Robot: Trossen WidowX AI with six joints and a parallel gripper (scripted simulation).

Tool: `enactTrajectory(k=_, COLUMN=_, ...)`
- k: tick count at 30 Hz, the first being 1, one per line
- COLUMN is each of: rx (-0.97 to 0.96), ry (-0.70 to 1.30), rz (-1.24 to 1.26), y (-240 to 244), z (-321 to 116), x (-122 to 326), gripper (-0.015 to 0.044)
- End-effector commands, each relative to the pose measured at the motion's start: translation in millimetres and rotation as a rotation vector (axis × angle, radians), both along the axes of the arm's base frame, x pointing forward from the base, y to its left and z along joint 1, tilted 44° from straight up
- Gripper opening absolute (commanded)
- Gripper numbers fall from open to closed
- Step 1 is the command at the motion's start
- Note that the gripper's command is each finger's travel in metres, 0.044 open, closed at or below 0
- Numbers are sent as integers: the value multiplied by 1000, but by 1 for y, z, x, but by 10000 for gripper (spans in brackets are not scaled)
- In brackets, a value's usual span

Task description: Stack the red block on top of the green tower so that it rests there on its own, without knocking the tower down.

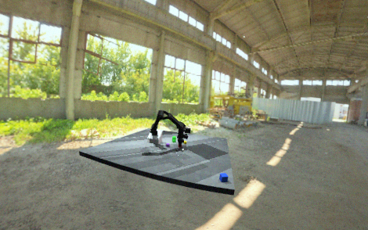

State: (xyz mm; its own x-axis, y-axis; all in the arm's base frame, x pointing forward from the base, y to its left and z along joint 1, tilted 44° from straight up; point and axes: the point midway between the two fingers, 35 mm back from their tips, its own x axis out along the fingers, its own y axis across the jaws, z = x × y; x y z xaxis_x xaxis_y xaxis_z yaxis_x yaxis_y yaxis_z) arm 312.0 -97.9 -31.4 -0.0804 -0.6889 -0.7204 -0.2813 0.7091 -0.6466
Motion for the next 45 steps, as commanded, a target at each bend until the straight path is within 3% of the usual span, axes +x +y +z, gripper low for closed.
enactTrajectory(k=1, rx=-4, ry=3, rz=3, y=0, z=0, x=0, gripper=105)
enactTrajectory(k=5, rx=-3, ry=2, rz=4, y=6, z=7, x=1, gripper=0)
enactTrajectory(k=26, rx=1, ry=3, rz=3, y=82, z=84, x=10, gripper=0)
enactTrajectory(k=34, rx=3, ry=2, rz=4, y=86, z=81, x=9, gripper=0)
enactTrajectory(k=45, rx=29, ry=2, rz=11, y=144, z=38, x=-22, gripper=0)
